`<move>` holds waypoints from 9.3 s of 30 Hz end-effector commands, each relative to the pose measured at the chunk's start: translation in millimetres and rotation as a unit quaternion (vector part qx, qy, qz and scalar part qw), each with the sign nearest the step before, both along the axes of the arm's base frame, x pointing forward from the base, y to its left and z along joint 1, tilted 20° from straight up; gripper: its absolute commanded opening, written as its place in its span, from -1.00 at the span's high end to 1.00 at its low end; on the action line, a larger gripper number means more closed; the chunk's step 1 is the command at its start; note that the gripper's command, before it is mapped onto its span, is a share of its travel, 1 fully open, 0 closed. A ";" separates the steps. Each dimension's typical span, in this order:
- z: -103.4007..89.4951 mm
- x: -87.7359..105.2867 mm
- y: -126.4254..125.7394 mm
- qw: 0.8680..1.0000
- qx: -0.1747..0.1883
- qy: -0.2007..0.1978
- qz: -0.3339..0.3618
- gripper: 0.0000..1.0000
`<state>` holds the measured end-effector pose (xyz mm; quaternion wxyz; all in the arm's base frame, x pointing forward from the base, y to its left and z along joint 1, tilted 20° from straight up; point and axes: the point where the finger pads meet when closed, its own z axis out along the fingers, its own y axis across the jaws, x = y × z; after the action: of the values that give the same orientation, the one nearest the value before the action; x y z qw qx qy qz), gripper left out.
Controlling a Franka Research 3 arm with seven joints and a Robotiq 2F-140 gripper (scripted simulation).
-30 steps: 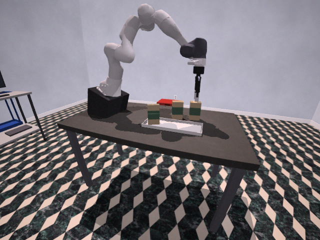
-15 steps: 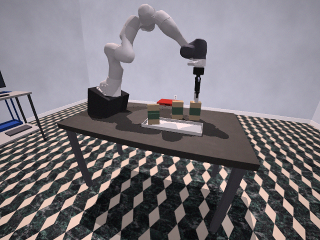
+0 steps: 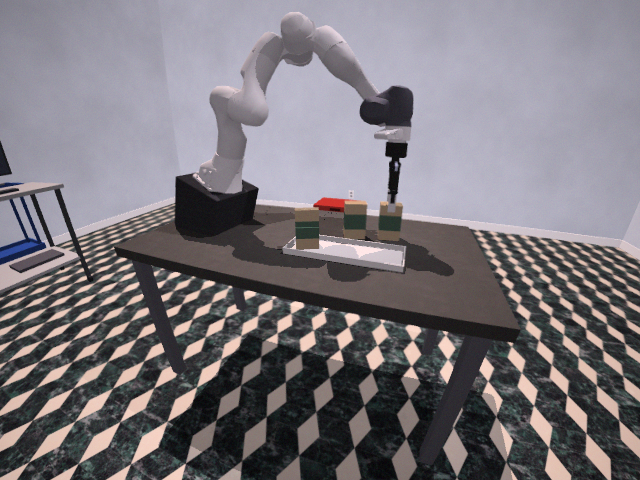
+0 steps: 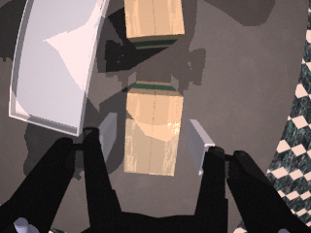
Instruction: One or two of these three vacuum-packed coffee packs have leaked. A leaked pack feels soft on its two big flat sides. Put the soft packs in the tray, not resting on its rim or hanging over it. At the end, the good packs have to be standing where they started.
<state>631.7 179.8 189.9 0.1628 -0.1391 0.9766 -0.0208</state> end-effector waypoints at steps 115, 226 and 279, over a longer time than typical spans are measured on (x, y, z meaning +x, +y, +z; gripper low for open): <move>-25.0 13.2 1.1 1.000 -0.001 -0.006 0.005 0.50; 21.9 20.5 -180.7 1.000 -0.001 -0.006 0.005 0.50; -14.7 33.5 -180.4 1.000 -0.001 -0.006 0.005 0.50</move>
<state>662.3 -0.4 172.3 0.1641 -0.1424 0.9759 -0.0204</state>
